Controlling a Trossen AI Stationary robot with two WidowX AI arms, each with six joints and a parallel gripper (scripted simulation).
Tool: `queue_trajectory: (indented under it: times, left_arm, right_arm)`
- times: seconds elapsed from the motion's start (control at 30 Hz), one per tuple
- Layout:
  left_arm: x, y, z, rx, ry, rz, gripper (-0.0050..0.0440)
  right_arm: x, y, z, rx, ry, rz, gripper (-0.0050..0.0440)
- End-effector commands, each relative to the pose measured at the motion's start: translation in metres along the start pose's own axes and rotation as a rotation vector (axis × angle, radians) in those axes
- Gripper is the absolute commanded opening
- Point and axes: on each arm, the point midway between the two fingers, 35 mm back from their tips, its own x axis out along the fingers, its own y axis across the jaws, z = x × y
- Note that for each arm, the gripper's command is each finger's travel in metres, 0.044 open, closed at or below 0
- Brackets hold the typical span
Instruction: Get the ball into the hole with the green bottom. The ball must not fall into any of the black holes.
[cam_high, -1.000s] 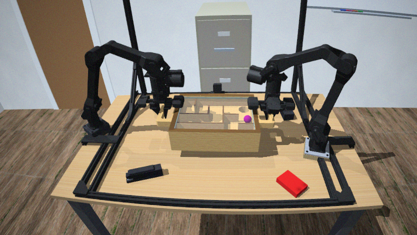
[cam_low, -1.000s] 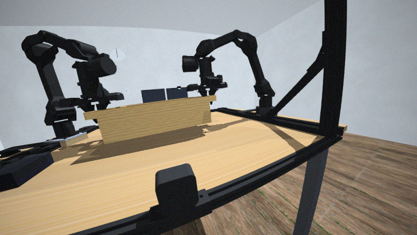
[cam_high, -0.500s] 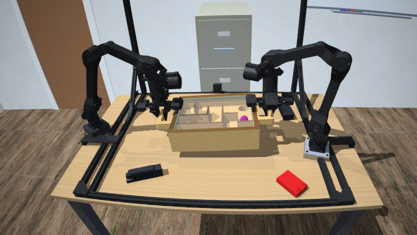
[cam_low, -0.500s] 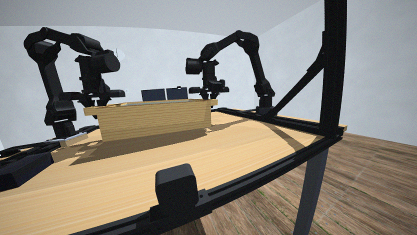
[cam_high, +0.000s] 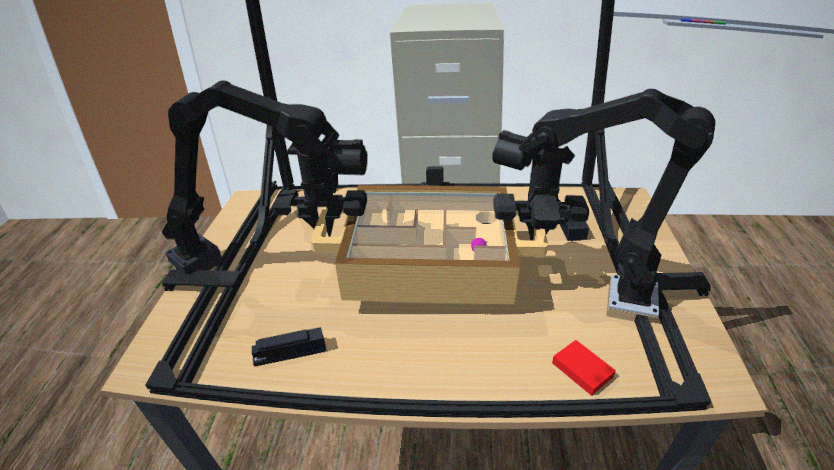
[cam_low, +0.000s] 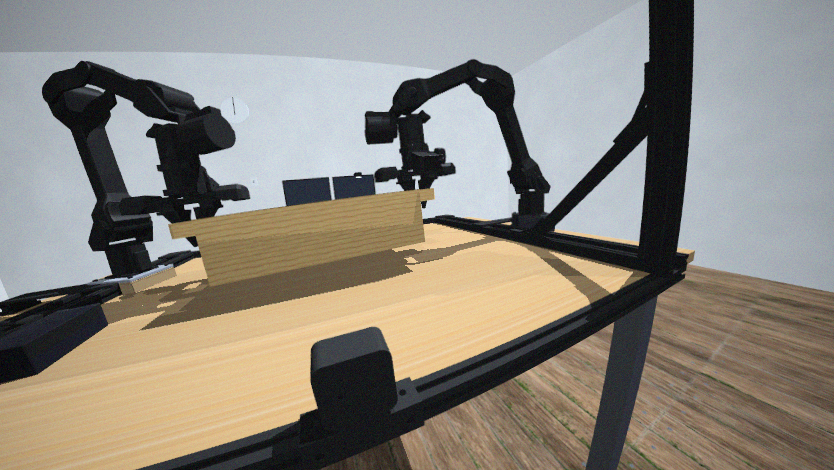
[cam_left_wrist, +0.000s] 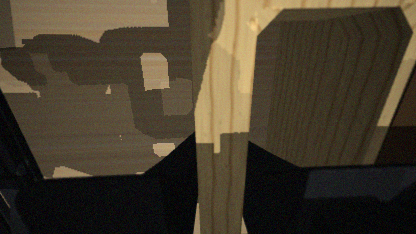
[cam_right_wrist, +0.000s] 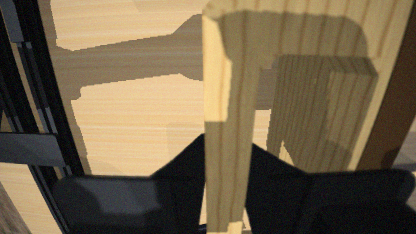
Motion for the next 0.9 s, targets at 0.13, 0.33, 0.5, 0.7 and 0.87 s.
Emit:
queue_trajectory:
  times: [0.13,0.33,0.5,0.7,0.87]
  left_arm:
    - [0.0,0.001,0.0,-0.001,0.009,-0.004,0.002]
    - [-0.001,0.001,0.0,-0.001,0.0,0.001,0.002]
    - [-0.006,0.0,-0.001,-0.001,-0.02,0.022,0.002]
    - [-0.016,-0.002,-0.003,-0.001,-0.062,0.069,0.002]
    - [-0.015,-0.002,-0.003,0.0,-0.064,0.064,0.002]
  right_arm:
    - [0.0,-0.001,0.0,-0.003,-0.007,0.006,0.002]
    - [0.001,-0.001,0.0,-0.003,0.002,0.001,0.002]
    - [0.006,0.0,0.001,-0.003,0.021,-0.02,0.002]
    - [0.017,0.001,0.002,-0.003,0.063,-0.067,0.002]
    - [0.016,0.001,0.002,-0.003,0.065,-0.062,0.002]
